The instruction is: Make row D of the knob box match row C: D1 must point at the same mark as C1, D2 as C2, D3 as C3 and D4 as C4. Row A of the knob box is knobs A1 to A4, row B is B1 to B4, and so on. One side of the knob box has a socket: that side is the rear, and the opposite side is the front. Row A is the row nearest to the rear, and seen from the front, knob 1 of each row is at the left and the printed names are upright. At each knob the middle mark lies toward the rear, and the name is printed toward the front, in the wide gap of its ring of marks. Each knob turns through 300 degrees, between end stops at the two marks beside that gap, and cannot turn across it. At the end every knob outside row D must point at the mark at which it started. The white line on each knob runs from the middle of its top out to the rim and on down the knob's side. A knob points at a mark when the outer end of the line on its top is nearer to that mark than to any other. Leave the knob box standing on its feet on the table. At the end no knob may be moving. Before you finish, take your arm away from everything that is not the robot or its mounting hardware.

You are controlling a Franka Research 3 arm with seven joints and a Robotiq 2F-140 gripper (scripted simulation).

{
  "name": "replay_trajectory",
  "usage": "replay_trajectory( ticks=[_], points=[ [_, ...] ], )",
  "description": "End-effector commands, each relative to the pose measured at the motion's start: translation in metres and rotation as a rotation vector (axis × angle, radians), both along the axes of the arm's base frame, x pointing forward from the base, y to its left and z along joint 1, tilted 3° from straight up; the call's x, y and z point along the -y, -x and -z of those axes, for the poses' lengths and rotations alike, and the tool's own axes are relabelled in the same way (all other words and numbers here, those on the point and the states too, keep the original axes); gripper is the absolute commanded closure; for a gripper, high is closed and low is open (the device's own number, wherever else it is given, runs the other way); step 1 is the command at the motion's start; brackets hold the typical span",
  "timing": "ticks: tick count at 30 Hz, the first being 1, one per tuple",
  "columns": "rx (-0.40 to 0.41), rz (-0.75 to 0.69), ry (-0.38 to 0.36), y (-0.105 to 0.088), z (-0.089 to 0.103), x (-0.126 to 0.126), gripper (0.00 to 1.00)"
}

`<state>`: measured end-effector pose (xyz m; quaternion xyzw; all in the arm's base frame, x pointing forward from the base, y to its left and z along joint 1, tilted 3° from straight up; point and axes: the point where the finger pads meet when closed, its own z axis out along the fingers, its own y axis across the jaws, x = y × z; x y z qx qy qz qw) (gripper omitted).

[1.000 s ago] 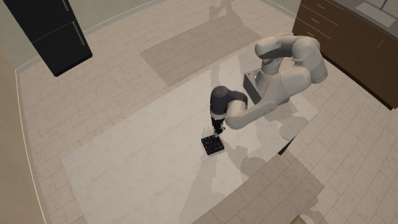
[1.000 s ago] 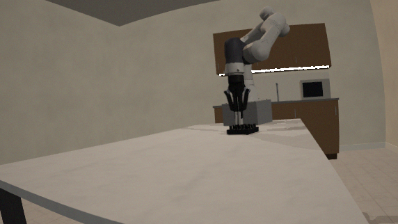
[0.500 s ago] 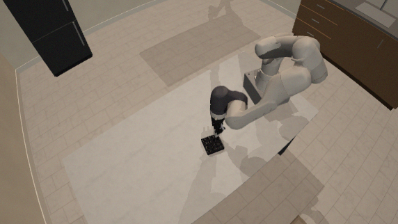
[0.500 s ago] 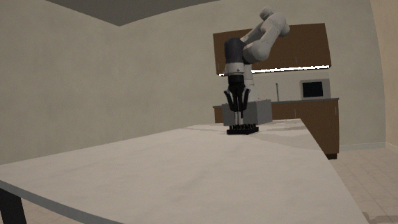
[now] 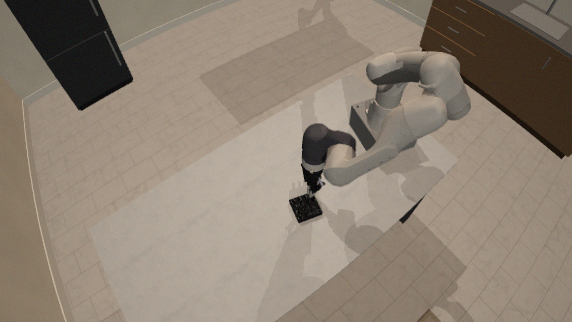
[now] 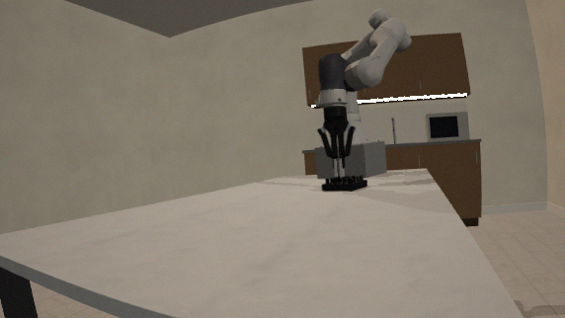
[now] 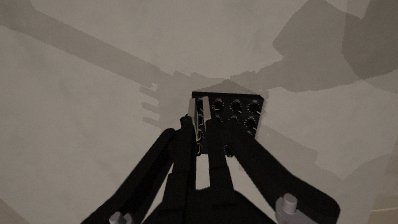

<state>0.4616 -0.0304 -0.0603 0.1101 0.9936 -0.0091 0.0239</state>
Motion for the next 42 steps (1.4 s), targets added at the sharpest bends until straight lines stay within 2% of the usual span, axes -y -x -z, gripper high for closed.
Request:
replay_trajectory(
  ticks=[1,8,42],
  points=[
    [0.001,-0.115,0.005,-0.0008,0.0004,-0.0002,0.95],
    [-0.002,-0.248,0.012,-0.0008,0.0005,-0.0002,0.95],
    [-0.013,-0.725,0.034,-0.0008,0.0005,-0.0002,0.95]
  ],
)
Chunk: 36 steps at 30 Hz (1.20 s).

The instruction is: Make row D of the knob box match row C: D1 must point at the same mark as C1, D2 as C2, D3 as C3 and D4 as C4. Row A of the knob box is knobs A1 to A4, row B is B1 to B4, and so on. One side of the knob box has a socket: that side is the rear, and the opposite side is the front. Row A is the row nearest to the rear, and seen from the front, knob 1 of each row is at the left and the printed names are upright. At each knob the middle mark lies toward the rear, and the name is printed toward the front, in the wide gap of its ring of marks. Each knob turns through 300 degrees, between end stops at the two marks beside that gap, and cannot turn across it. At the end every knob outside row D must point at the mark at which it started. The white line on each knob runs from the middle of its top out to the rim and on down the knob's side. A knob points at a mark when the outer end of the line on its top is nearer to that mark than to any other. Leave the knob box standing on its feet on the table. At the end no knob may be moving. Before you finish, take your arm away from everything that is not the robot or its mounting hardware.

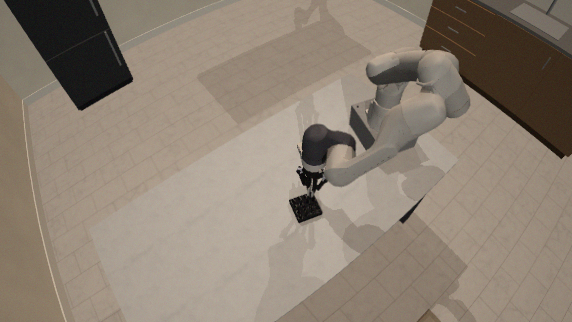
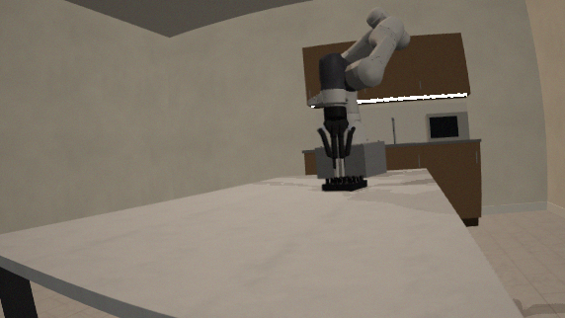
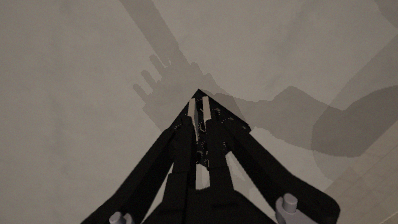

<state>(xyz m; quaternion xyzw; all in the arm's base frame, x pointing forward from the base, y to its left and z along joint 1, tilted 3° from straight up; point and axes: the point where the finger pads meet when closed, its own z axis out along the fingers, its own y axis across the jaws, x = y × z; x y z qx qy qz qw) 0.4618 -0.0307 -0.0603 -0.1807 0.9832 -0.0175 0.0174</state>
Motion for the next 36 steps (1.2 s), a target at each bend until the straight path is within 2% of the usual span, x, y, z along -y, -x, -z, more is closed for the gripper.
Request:
replay_trajectory(
  ticks=[1,36],
  points=[
    [0.005,-0.156,0.002,-0.0006,0.0005,-0.0006,0.95],
    [-0.008,-0.641,0.024,-0.0006,0.0005,-0.0006,0.95]
  ],
)
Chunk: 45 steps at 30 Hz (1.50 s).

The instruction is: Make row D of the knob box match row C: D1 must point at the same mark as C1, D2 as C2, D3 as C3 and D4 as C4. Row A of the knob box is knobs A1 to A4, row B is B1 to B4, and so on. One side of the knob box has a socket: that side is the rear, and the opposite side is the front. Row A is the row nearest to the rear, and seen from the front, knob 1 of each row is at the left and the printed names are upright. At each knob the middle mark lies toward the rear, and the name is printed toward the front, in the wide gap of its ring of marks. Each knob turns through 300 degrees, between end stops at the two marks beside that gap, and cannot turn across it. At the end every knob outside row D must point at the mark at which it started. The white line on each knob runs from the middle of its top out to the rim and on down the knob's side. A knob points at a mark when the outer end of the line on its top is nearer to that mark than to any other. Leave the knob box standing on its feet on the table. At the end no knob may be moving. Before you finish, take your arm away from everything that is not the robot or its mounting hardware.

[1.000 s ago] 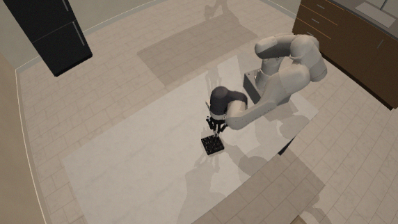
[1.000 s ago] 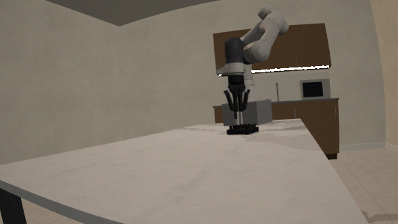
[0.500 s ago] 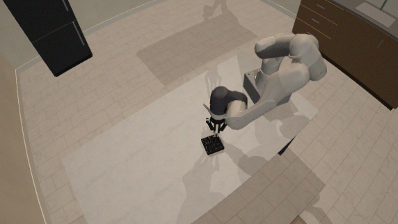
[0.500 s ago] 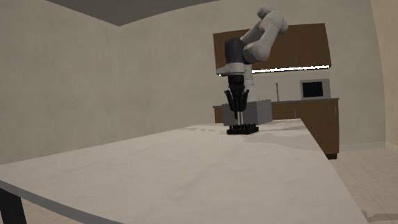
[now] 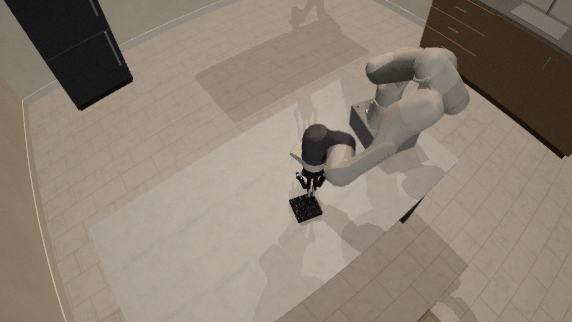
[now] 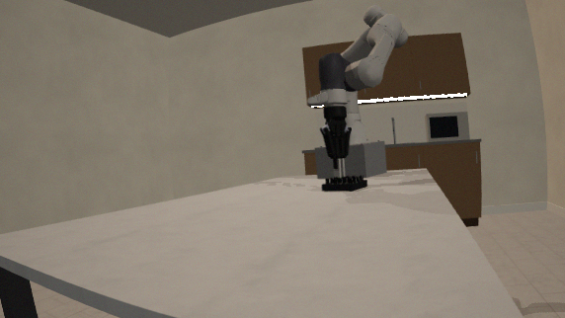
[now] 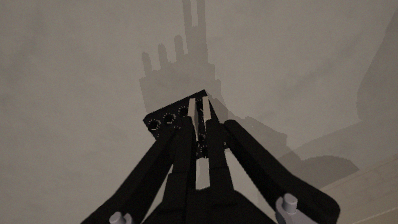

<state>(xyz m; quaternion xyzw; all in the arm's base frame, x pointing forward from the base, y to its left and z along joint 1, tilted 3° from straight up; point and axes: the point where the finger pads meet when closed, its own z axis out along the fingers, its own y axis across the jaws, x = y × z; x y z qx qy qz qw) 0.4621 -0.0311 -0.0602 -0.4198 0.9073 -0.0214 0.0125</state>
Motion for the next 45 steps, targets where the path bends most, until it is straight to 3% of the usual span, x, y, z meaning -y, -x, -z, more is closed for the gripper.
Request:
replay_trajectory(
  ticks=[1,33,34,45],
  points=[
    [0.005,-0.149,0.002,-0.0004,0.0005,-0.0009,0.95],
    [0.003,-0.225,0.005,-0.0004,0.0005,-0.0009,0.95],
    [0.003,-0.225,0.005,-0.0004,0.0005,-0.0009,0.88],
    [0.003,-0.225,0.005,-0.0004,0.0005,-0.0009,0.88]
  ],
)
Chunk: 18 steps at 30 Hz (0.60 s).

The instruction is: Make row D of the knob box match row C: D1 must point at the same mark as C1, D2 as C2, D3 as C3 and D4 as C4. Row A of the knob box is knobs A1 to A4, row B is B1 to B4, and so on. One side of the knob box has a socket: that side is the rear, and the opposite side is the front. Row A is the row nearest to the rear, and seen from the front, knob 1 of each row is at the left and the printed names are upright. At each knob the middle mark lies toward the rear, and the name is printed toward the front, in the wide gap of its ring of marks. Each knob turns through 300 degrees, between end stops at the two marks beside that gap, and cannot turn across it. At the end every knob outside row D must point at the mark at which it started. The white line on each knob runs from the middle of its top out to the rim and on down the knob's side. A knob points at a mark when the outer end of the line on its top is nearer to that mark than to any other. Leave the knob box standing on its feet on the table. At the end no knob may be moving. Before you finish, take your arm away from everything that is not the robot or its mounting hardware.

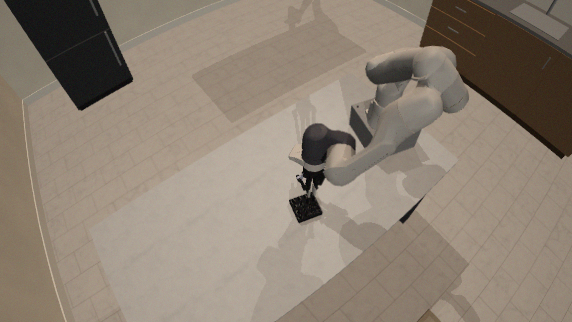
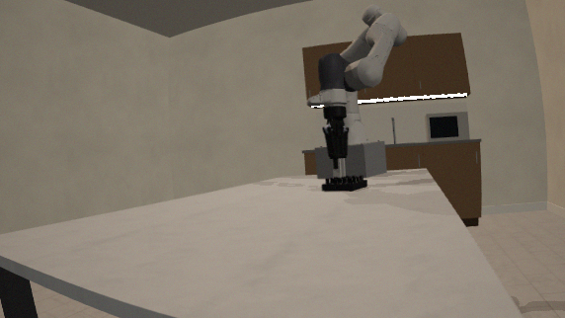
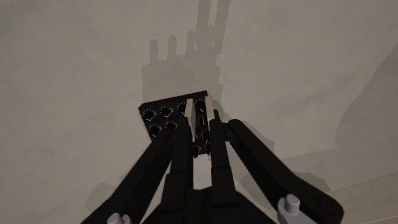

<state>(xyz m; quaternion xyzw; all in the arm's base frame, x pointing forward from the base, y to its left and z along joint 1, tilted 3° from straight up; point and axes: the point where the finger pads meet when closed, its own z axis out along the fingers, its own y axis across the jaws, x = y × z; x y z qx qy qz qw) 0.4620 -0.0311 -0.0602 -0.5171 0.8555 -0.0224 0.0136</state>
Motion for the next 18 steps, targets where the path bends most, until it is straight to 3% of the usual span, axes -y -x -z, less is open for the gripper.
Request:
replay_trajectory(
  ticks=[1,18],
  points=[
    [0.003,-0.005,-0.001,-0.0004,0.0005,-0.001,0.88],
    [0.003,-0.005,-0.001,0.0,-0.0083,-0.0012,0.88]
  ],
)
